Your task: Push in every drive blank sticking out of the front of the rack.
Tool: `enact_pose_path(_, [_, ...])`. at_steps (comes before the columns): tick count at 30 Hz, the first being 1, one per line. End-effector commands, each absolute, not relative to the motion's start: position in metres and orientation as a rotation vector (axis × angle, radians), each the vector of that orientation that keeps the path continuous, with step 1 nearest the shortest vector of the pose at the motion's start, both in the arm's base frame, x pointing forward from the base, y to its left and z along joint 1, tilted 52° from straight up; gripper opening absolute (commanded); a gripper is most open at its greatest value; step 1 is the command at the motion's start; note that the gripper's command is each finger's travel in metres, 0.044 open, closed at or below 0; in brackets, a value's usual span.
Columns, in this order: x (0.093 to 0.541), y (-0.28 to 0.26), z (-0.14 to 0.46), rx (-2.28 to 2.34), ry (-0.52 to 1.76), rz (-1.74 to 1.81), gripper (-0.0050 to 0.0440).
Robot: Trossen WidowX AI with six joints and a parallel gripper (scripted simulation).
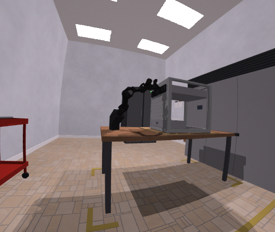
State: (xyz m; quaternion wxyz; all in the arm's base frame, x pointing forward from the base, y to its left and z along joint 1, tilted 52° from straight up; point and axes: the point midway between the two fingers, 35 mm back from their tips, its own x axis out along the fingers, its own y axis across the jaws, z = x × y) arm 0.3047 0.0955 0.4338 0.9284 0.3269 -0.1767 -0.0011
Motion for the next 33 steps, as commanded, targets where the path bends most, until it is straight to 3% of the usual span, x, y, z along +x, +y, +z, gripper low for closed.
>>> enact_pose_path(1, [0.3060,0.0964,0.4376,0.674,-0.366,0.002,-0.0050])
enact_pose_path(33, [0.3115,0.0955,0.4398,0.674,-0.366,0.002,-0.0050])
